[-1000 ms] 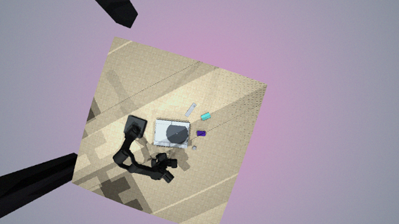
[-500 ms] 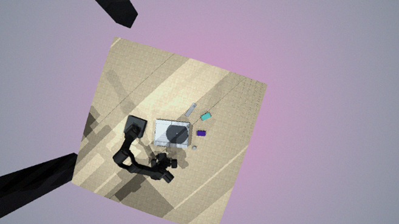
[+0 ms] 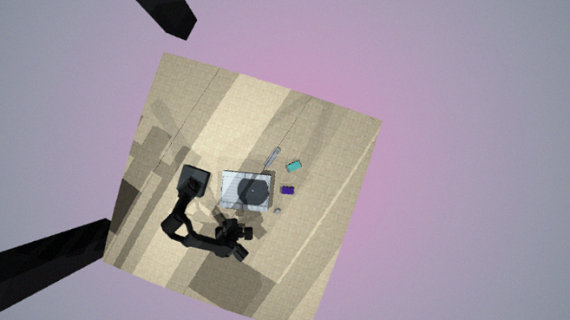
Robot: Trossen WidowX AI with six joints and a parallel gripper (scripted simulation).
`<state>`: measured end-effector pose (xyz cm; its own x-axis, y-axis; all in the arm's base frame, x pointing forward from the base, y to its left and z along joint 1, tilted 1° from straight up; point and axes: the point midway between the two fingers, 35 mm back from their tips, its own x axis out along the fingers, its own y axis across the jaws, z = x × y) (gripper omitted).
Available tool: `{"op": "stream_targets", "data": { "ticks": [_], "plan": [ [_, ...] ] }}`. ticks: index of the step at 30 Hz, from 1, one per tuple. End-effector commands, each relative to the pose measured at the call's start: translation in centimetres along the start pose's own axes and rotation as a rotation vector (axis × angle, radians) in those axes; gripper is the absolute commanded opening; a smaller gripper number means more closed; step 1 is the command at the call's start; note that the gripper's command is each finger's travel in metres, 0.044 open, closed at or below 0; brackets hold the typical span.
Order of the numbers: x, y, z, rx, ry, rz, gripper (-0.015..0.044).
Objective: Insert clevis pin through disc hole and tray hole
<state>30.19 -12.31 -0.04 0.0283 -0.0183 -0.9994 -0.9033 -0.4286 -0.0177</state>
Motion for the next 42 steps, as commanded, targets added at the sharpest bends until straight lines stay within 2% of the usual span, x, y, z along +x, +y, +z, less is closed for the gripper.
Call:
{"op": "stream_targets", "data": {
  "ticks": [1,17,29,42],
  "plan": [
    [-1.3,-0.2,-0.2,-0.001,0.008,-0.008,0.0000],
    [-6.7,-0.1,-0.2,0.000,0.009,-0.008,0.0000],
    [-6.4,-1.0,0.1,-0.025,0.006,-0.010,0.0000],
    [-4.4,-0.9,0.1,-0.068,0.006,-0.010,0.0000]
  ]
}}
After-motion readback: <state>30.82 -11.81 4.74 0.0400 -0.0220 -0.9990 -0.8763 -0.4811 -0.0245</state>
